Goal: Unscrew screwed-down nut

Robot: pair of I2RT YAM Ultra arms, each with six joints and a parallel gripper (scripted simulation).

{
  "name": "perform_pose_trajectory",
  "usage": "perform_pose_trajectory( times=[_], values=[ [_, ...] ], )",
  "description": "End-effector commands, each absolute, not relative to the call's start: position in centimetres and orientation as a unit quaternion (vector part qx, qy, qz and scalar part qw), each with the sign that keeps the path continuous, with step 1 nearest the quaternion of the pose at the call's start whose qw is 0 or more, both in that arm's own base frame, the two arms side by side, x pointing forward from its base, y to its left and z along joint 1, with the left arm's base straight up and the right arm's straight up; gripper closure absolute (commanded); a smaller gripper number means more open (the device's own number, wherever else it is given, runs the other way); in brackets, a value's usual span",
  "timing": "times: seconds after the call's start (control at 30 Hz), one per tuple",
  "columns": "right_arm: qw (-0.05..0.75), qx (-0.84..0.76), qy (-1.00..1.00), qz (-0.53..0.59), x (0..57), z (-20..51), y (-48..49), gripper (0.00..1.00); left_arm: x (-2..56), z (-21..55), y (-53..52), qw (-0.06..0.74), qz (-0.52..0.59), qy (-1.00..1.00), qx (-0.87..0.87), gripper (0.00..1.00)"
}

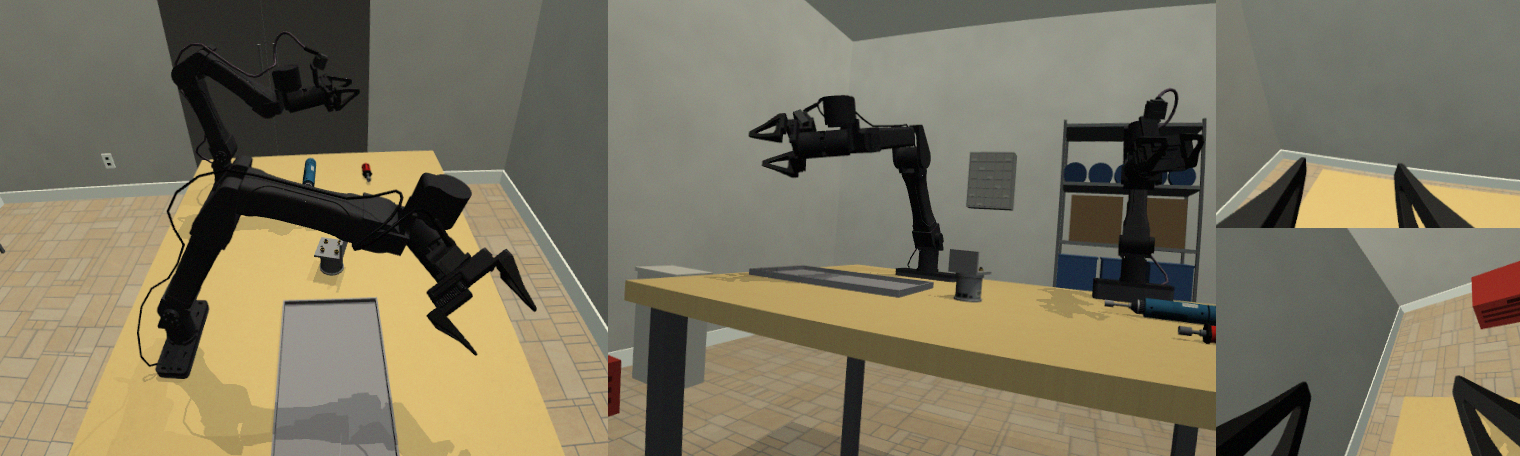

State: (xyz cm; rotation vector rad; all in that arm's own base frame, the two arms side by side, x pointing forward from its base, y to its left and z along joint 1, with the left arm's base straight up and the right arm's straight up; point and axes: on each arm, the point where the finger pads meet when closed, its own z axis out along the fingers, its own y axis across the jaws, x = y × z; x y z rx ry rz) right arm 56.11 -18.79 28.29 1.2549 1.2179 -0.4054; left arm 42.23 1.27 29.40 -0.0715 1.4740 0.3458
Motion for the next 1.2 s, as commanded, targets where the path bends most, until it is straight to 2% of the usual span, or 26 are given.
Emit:
perform_pose_trajectory(
  times=[0.0, 0.17, 0.33, 0.73, 0.9, 1.17],
  values=[
    [0.627, 0.547, 0.526, -0.173, 56.0, 28.9, -18.8, 0.0, 43.3, 28.6, 1.6, 0.708, 0.132, 0.692, -0.048, 0.35],
    [0.627, 0.547, 0.526, -0.173, 56.0, 28.9, -18.8, 0.0, 44.0, 26.7, 2.0, 0.682, 0.109, 0.72, -0.065, 0.35],
    [0.627, 0.547, 0.526, -0.173, 56.0, 28.9, -18.8, 0.0, 43.5, 28.2, 2.0, 0.695, 0.106, 0.708, -0.068, 0.35],
    [0.627, 0.547, 0.526, -0.173, 56.0, 28.9, -18.8, 0.0, 44.6, 21.9, 3.2, 0.609, 0.059, 0.781, -0.125, 0.35],
    [0.627, 0.547, 0.526, -0.173, 56.0, 28.9, -18.8, 0.0, 44.2, 23.4, 3.2, 0.623, 0.055, 0.77, -0.127, 0.35],
    [0.627, 0.547, 0.526, -0.173, 56.0, 28.9, -18.8, 0.0, 44.2, 18.8, 4.0, 0.554, 0.03, 0.813, -0.178, 0.35]
  ],
)
